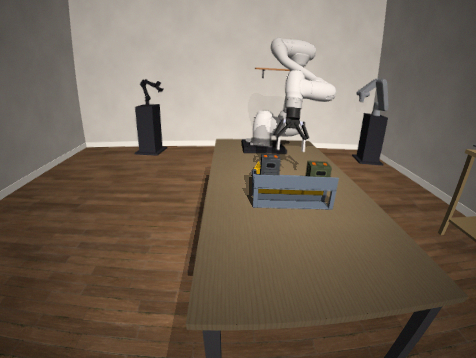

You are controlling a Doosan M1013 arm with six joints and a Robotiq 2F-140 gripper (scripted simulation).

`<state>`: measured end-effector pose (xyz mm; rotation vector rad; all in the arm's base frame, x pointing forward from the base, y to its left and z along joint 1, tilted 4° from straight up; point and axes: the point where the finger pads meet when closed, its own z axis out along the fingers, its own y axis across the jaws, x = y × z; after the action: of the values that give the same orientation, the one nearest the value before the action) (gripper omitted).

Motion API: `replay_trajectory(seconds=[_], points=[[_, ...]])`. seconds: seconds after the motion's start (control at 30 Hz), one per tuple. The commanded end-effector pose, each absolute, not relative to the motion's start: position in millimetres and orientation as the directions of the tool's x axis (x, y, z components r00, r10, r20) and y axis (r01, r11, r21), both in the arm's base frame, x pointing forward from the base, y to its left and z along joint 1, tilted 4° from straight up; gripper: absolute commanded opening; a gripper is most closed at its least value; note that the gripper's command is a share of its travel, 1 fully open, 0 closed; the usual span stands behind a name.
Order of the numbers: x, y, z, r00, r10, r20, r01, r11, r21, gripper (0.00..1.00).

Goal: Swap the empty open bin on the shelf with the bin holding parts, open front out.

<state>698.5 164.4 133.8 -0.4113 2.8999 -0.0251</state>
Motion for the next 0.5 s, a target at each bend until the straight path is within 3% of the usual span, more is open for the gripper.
replay_trajectory(seconds=[0.0, 0.47], points=[[709, 168, 132, -0.949, -0.225, -0.219, -0.222, 0.974, -0.040, 1.00], [733, 175, 126, -0.963, -0.113, -0.245, -0.112, 0.994, -0.017, 1.00]])
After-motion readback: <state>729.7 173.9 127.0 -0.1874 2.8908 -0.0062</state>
